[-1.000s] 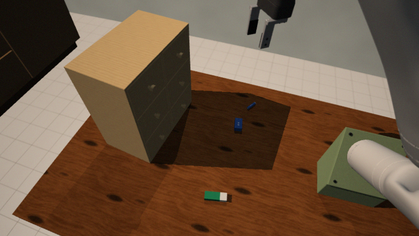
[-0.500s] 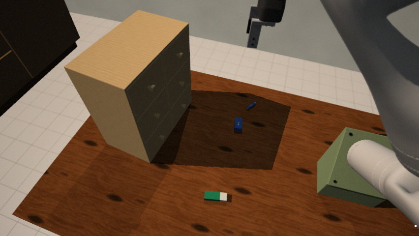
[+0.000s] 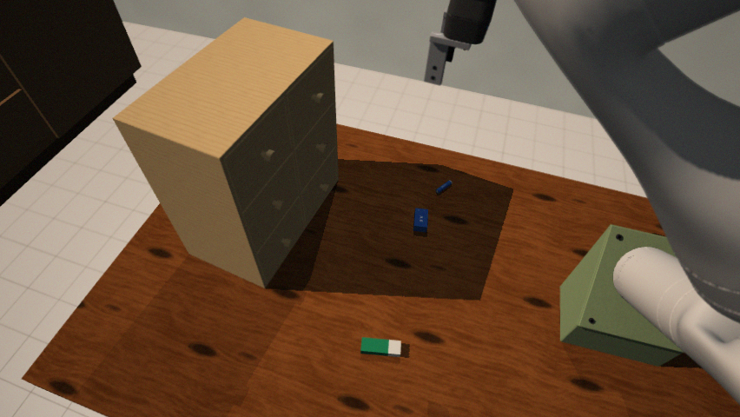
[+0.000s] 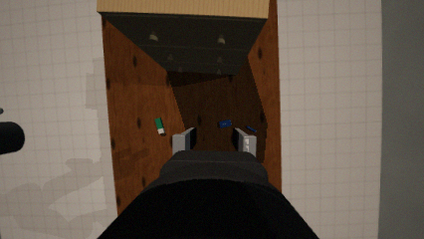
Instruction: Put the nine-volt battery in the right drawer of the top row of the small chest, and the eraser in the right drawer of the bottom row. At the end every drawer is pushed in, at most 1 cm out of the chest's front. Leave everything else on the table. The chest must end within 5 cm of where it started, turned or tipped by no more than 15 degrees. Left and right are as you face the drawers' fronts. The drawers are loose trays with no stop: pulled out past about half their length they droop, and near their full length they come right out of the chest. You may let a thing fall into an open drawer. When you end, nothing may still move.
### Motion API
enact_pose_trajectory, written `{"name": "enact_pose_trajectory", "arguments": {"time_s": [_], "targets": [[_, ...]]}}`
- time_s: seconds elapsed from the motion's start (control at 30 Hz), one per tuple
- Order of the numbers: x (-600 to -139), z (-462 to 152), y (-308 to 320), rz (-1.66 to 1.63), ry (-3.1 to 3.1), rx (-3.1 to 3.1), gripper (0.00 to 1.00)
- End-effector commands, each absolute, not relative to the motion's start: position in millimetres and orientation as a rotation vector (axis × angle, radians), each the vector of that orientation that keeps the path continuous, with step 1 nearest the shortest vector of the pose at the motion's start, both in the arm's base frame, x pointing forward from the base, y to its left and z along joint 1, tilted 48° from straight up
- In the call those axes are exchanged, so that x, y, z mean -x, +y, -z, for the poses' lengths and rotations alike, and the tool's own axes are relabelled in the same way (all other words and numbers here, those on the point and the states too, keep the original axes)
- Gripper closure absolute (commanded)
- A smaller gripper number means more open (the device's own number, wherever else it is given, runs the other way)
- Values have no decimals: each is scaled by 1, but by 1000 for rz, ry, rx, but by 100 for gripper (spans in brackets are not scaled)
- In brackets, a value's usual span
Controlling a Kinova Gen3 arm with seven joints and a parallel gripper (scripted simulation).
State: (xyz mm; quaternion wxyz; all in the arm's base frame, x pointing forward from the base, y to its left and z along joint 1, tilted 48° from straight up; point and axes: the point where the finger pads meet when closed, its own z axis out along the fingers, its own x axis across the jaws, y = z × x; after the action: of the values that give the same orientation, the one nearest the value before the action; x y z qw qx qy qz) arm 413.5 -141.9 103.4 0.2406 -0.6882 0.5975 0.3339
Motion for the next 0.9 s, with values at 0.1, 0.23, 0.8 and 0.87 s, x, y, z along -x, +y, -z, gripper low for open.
{"name": "enact_pose_trajectory", "arguments": {"time_s": [0.1,0.23,0.8,0.87], "targets": [[-415,-103,-141,-929,1680,1860,0],[-415,-103,-141,-932,1689,1854,0],[-416,-102,-139,-915,1697,1838,0],[-417,-101,-138,-901,1699,1828,0]]}}
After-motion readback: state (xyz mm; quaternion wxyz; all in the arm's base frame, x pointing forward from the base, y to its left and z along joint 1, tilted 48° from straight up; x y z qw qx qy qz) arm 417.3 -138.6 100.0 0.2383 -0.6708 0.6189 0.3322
